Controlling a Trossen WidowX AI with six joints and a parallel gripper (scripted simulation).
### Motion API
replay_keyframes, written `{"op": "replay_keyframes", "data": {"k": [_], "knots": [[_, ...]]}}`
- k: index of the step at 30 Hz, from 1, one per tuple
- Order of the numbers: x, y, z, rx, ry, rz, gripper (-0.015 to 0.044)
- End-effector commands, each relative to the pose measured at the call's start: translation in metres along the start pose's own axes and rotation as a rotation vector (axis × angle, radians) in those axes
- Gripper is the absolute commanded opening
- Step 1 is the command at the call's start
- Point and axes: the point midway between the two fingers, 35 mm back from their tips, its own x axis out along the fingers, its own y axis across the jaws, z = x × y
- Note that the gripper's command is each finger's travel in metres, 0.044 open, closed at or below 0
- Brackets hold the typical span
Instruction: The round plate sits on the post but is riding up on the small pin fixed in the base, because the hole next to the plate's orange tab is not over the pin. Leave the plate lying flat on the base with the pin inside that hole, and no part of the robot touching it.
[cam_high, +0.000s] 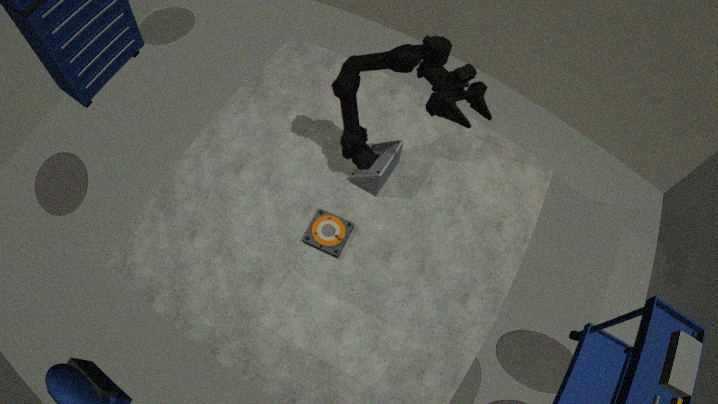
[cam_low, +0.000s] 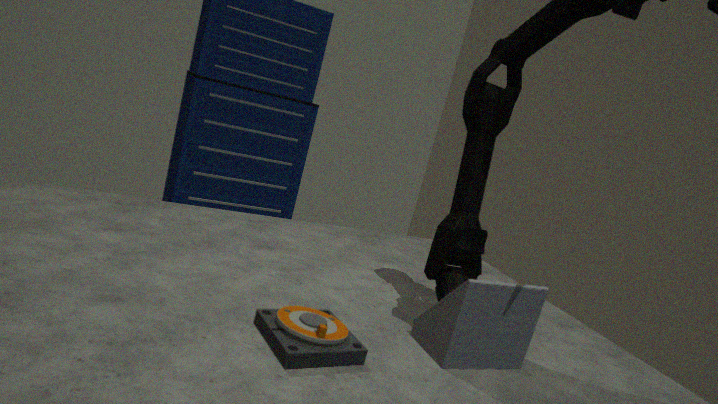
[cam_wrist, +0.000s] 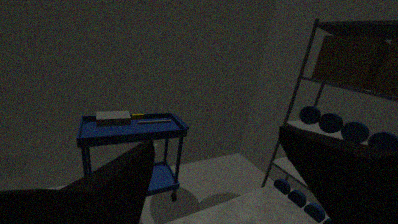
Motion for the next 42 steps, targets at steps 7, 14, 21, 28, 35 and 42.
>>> {"op": "replay_keyframes", "data": {"k": [7, 14, 21, 28, 35, 42], "knots": [[0.043, -0.057, -0.089, 0.186, 0.259, -0.086, 0.0216], [0.058, -0.107, -0.194, 0.352, 0.536, -0.198, 0.0032], [0.049, -0.144, -0.299, 0.55, 0.803, -0.322, 0.0], [0.014, -0.165, -0.402, 0.766, 1.08, -0.469, 0.0], [-0.038, -0.166, -0.486, 0.95, 1.347, -0.622, 0.0], [-0.078, -0.157, -0.527, 1.046, 1.511, -0.719, 0.0]]}}
